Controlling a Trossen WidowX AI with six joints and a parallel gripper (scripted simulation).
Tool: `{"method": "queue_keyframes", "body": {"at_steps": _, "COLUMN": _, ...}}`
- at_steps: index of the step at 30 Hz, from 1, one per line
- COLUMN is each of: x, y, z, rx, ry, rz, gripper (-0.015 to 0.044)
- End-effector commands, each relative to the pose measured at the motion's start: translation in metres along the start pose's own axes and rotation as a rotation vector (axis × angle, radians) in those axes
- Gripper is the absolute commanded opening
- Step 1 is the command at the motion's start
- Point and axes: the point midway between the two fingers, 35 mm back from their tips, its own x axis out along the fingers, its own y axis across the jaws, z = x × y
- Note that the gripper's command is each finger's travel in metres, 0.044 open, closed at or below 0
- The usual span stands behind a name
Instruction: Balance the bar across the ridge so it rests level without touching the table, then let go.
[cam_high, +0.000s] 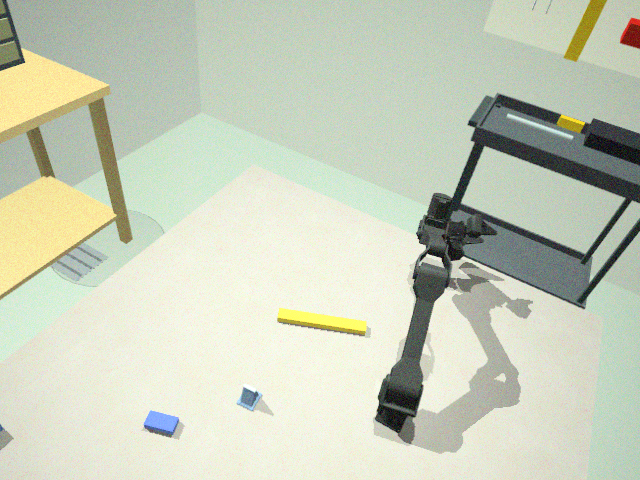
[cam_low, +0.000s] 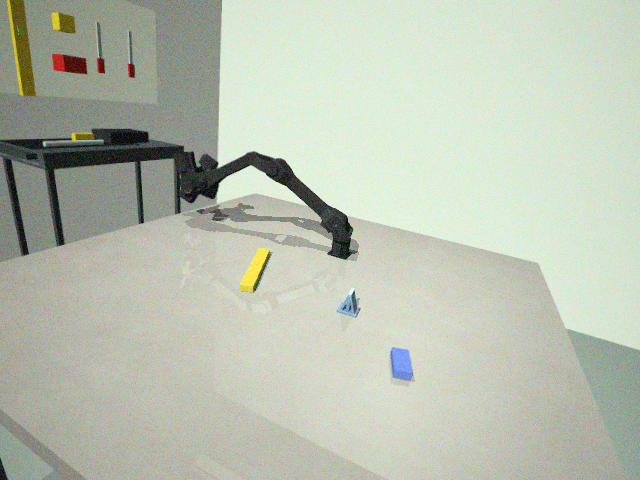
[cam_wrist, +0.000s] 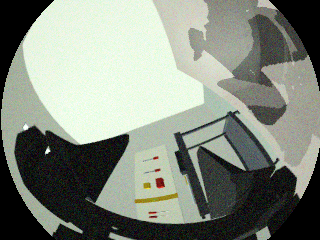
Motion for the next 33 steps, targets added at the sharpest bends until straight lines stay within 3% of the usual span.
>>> {"method": "queue_keyframes", "body": {"at_steps": 1, "x": -0.001, "y": 0.0, "z": 0.0, "rx": -0.007, "ry": 0.002, "rz": -0.002, "gripper": 0.0374}}
{"method": "queue_keyframes", "body": {"at_steps": 4, "x": -0.01, "y": -0.003, "z": -0.005, "rx": -0.103, "ry": 0.031, "rz": -0.034, "gripper": 0.0315}}
{"method": "queue_keyframes", "body": {"at_steps": 33, "x": -0.145, "y": -0.028, "z": -0.021, "rx": -1.282, "ry": 0.552, "rz": -0.27, "gripper": 0.0315}}
